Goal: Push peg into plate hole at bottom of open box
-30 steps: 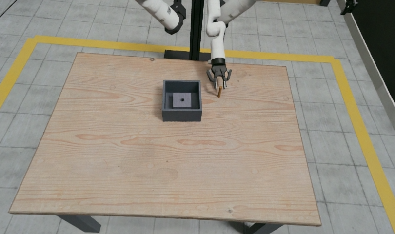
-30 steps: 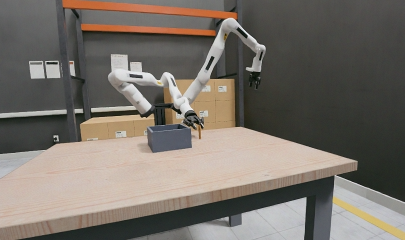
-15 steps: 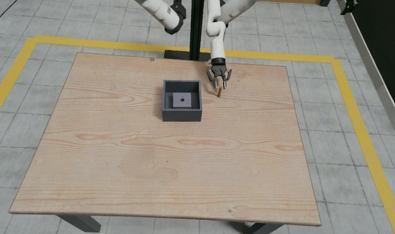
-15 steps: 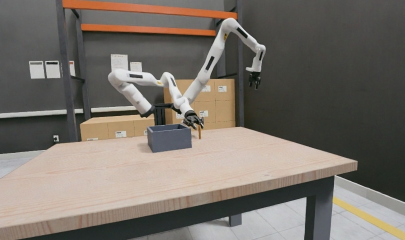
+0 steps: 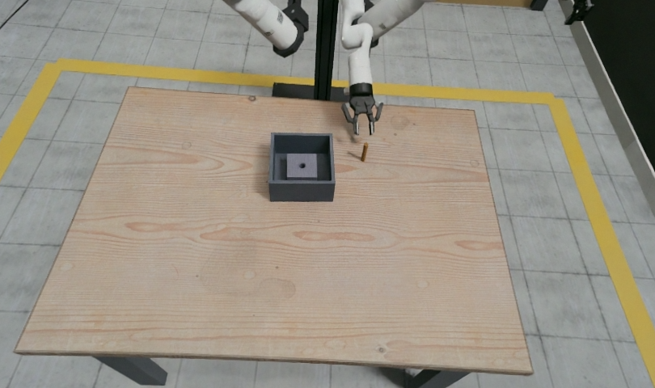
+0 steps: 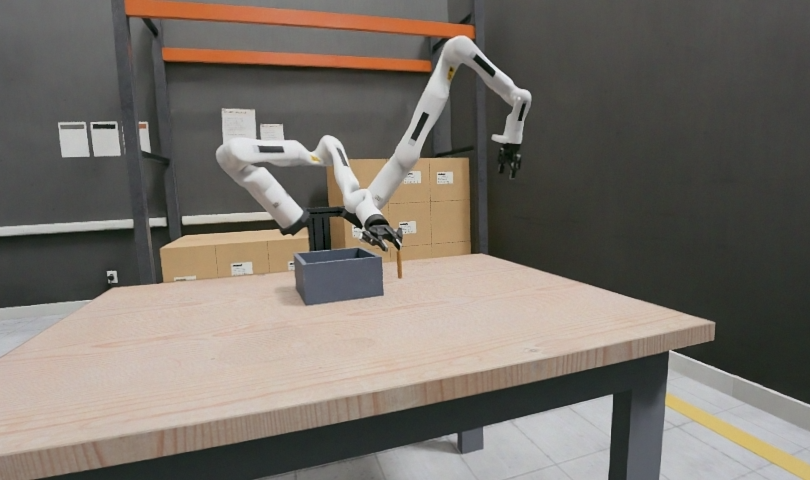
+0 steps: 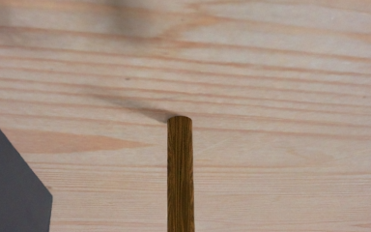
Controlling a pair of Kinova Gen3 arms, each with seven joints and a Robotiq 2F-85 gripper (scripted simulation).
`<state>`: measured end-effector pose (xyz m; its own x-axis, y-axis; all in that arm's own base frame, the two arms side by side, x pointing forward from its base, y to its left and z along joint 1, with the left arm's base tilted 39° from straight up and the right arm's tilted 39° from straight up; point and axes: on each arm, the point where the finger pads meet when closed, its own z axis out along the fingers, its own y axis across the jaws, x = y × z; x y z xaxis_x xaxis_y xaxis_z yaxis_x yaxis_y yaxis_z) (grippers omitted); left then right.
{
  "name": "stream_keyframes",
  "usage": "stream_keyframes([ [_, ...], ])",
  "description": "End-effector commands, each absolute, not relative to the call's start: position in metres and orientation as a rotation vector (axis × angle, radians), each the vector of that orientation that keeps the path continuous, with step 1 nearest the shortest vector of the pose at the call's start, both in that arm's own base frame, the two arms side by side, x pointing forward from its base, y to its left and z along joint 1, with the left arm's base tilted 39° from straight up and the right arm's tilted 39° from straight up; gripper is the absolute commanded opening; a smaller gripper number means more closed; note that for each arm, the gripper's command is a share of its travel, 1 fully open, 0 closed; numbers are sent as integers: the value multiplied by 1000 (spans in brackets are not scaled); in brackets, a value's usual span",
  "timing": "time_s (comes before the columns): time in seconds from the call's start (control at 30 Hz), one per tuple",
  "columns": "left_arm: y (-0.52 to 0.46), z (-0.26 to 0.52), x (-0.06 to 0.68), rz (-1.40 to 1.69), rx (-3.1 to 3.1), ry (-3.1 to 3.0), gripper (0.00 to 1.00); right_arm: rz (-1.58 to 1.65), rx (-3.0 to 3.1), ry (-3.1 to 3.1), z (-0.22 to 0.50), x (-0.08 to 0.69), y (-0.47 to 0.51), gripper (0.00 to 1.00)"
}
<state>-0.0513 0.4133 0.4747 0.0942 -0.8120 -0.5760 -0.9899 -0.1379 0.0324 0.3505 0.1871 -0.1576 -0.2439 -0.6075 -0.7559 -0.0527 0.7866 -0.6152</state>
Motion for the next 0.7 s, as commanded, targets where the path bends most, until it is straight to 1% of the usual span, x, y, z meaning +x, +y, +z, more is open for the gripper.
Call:
stream_keyframes([
  [0.0, 413, 475, -52, 672, -2014, 1770, 1000, -566, -513, 1758, -154, 336, 189, 476],
  [0.23, 413, 475, -52, 672, -2014, 1770, 1000, -566, -513, 1758, -150, 319, 191, 476],
  [0.67, 413, 475, -52, 672, -2014, 1770, 1000, -566, -513, 1758, -150, 318, 191, 476],
])
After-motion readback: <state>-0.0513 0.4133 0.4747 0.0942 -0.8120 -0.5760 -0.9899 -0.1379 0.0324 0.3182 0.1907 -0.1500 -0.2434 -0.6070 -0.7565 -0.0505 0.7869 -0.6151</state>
